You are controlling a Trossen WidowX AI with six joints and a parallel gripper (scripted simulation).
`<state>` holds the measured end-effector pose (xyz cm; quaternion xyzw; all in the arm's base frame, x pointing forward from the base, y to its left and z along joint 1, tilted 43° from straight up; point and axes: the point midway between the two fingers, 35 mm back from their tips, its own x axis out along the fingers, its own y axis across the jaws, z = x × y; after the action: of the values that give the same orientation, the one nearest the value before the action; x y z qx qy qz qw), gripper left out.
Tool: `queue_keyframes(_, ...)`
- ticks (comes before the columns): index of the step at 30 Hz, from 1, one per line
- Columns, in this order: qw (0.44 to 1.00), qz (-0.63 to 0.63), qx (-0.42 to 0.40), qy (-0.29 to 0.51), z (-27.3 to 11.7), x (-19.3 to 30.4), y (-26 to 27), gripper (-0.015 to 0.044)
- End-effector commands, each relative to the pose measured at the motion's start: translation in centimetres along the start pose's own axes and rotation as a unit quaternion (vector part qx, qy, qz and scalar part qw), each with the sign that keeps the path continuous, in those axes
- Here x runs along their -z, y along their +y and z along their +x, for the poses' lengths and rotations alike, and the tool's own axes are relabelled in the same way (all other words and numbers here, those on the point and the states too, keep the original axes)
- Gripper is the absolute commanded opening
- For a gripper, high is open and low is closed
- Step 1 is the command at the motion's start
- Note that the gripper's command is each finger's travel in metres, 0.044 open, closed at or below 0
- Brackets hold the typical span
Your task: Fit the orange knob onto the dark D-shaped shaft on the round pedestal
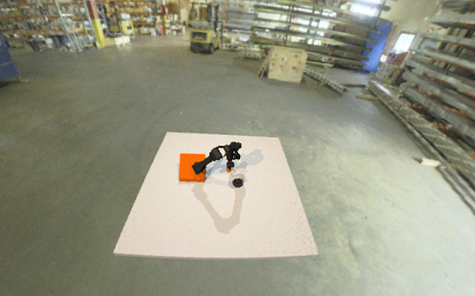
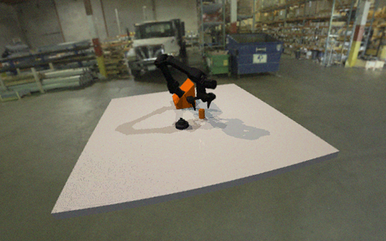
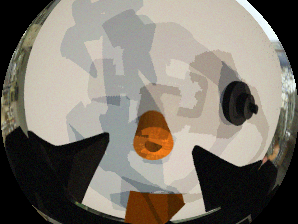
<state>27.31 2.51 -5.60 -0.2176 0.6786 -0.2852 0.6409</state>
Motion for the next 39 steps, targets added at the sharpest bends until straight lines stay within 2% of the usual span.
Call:
queue_keyframes(1,1.000,-0.003,0.002,-0.001,0.7,0.0,0.0,0.0440)
queue_keyframes(31,1.000,-0.003,0.003,-0.001,5.3,0.1,-0.2,0.0440)
queue_keyframes(39,1.000,-0.003,0.003,-0.001,5.3,0.1,-0.2,0.0230)
